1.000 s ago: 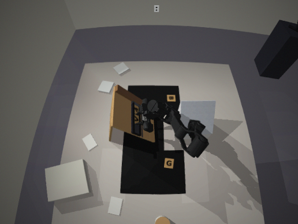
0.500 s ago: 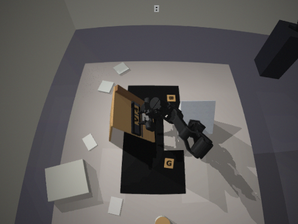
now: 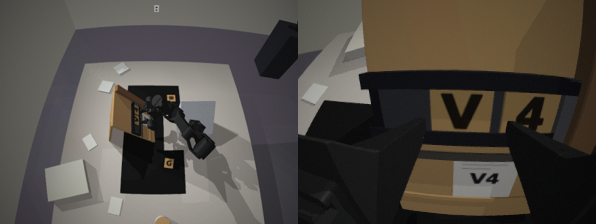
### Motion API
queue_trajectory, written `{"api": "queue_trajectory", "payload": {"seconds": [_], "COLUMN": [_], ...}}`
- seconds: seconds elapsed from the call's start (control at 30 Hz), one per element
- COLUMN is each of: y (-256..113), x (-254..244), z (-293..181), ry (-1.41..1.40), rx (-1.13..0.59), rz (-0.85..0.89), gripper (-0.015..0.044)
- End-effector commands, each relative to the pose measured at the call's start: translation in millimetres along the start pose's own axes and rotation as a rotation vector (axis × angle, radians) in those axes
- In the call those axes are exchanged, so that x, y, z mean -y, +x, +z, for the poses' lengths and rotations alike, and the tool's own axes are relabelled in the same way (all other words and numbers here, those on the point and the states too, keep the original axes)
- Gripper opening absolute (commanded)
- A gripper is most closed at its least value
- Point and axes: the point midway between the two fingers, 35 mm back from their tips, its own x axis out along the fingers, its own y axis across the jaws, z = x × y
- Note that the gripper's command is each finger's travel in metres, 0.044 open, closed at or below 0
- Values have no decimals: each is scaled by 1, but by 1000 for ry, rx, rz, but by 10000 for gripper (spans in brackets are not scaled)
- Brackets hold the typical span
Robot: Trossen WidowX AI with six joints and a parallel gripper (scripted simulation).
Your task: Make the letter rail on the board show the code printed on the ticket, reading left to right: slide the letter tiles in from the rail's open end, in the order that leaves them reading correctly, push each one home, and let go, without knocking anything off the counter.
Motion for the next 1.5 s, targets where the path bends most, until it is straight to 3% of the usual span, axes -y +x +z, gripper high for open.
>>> {"api": "queue_trajectory", "payload": {"seconds": [0.0,0.77,1.13,1.47], "y": [-3,-18,-16,-16], "x": [0,-2,-1,0], "z": [0,1,0,1], "ry": [-4,-4,1,2], "rx": [0,0,-1,-7], "rz": [3,2,-1,-3], "gripper": [295,295,6,0]}}
